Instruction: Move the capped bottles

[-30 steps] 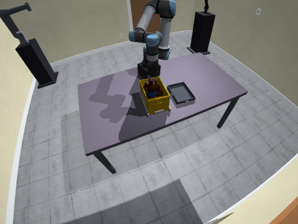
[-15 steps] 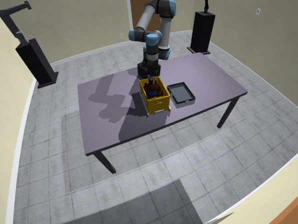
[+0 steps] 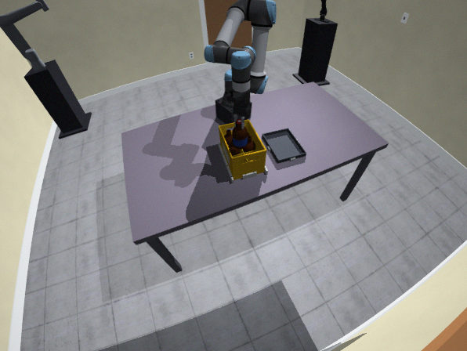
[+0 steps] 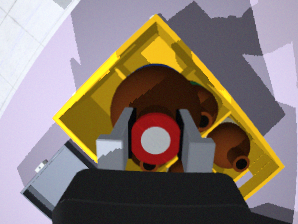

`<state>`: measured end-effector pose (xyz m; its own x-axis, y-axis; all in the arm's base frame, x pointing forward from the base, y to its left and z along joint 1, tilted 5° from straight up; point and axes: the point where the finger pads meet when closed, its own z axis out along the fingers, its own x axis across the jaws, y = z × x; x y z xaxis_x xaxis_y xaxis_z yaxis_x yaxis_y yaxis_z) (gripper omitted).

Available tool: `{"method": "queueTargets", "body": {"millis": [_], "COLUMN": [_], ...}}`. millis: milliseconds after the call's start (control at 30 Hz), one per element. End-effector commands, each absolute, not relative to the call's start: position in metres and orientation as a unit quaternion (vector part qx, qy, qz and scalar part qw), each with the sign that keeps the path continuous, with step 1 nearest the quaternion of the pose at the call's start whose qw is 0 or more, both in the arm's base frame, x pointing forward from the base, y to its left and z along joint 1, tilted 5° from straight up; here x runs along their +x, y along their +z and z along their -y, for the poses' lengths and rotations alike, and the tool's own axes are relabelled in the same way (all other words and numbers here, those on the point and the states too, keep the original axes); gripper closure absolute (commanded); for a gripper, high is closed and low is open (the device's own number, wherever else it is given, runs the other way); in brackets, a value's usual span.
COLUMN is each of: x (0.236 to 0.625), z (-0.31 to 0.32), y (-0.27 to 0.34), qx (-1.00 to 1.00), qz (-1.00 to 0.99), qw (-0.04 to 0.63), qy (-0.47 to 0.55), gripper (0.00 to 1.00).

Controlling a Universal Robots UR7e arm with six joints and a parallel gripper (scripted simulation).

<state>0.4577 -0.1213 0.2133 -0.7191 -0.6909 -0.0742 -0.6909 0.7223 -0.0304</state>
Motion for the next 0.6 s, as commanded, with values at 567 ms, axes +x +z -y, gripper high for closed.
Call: {"method": "queueTargets", "body": {"millis": [567], "x": [0.420], "z": [0.089], "y": [0.211], "qx": [-0.373], "qz": [-0.927], "qw": [0.041], "qy": [-0.001], "gripper": [1.00]}}
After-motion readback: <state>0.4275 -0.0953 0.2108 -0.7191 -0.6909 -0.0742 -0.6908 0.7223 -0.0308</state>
